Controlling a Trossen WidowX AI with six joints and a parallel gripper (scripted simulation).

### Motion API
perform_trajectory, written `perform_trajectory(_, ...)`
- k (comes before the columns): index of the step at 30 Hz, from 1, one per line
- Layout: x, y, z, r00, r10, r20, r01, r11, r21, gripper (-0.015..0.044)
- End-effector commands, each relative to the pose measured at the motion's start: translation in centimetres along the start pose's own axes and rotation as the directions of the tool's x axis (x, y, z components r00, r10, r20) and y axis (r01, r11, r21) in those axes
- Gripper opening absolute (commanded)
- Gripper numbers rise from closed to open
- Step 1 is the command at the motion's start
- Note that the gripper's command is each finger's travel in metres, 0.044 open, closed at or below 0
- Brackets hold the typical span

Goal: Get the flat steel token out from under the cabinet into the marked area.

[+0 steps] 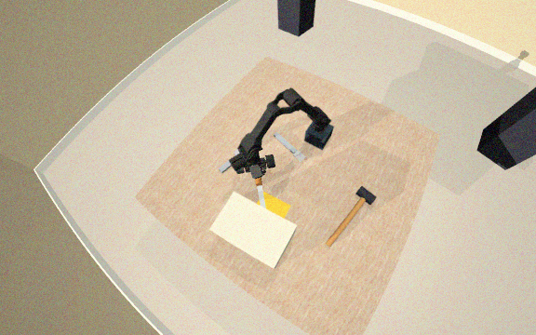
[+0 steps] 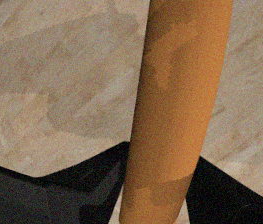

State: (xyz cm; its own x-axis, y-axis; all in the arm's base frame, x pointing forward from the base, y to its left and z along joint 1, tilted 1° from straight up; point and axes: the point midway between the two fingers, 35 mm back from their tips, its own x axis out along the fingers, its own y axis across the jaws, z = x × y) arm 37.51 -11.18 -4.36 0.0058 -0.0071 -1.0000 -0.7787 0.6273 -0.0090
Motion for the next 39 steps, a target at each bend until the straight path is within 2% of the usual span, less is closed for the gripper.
perform_trajectory(1, 0.0, -0.2, 1.0, 1.0, -0.003, 0.0, 0.003, 1.0, 0.0, 0.0)
perform_trajectory(16, 0.0, -0.3, 3.6, 1.0, -0.003, 0.002, 0.003, 1.0, 0.0, 0.0)
perform_trajectory(39, 0.1, 1.2, 3.6, 1.0, -0.002, 0.002, 0.002, 1.0, 0.0, 0.0)
